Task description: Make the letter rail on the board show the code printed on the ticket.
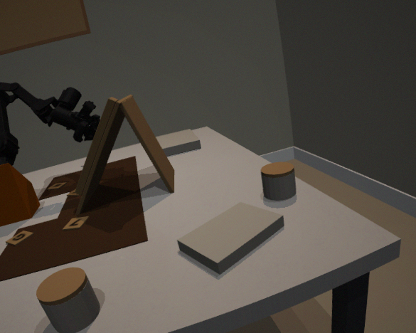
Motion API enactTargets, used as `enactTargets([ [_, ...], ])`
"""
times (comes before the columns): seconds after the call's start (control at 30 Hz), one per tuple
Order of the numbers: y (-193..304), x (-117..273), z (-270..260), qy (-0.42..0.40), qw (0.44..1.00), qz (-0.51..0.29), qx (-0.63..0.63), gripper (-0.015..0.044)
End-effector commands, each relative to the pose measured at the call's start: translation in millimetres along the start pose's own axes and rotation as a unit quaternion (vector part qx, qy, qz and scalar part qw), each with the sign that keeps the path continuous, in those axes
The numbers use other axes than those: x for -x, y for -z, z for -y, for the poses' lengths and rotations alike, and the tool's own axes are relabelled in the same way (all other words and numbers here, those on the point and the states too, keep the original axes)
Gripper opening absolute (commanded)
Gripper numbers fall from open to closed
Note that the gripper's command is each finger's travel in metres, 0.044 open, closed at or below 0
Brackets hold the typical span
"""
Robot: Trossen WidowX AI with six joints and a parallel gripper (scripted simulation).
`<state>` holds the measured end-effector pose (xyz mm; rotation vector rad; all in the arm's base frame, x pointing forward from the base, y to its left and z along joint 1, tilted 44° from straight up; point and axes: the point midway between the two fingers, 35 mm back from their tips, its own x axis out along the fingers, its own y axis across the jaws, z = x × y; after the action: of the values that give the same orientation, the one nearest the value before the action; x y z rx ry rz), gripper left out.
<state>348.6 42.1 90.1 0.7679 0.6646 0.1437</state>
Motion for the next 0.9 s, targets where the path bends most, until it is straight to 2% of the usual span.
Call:
enactTargets([
  [0.0,0.0,-0.2,3.2,-0.001,1.000,0.000,0.002,0.0000],
  [0.8,0.9,-0.9,18.7,0.000,1.000,0.000,0.002,0.0000],
  [0.87,0.1,-0.2,17.3,0.000,1.000,0.001,0.001,0.0053],
])
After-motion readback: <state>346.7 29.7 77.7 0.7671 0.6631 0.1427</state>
